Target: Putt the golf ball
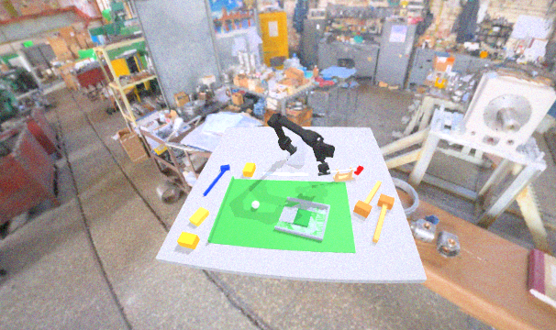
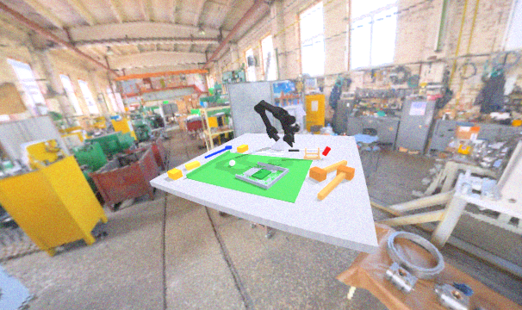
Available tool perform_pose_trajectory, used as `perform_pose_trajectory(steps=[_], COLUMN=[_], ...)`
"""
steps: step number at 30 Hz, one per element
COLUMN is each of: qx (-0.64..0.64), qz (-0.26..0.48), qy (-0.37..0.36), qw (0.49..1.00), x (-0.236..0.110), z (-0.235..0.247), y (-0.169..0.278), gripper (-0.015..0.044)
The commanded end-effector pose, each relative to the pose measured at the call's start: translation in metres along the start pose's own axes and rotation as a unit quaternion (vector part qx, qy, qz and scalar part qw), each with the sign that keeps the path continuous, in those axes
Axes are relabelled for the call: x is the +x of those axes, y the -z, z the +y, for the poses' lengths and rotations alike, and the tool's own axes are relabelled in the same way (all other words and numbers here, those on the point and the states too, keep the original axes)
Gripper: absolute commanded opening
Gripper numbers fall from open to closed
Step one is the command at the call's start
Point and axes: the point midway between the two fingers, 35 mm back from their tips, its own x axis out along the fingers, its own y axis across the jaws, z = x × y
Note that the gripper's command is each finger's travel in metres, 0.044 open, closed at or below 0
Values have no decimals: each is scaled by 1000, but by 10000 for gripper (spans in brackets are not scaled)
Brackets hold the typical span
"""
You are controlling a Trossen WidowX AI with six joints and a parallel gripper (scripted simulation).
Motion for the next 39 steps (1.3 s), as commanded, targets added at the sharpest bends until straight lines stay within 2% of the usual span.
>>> perform_pose_trajectory(steps=[1,9,15,24,30,39], qx=[-43,-43,-43,-43,-43,-43], qz=[26,26,26,26,27,27], qy=[0,0,0,0,0,0], qw=[999,999,999,999,999,999], x=[4,6,26,28,50,50], z=[2,3,2,3,2,2], y=[2,1,7,8,15,15], gripper=[440,440,440,440,440,440])
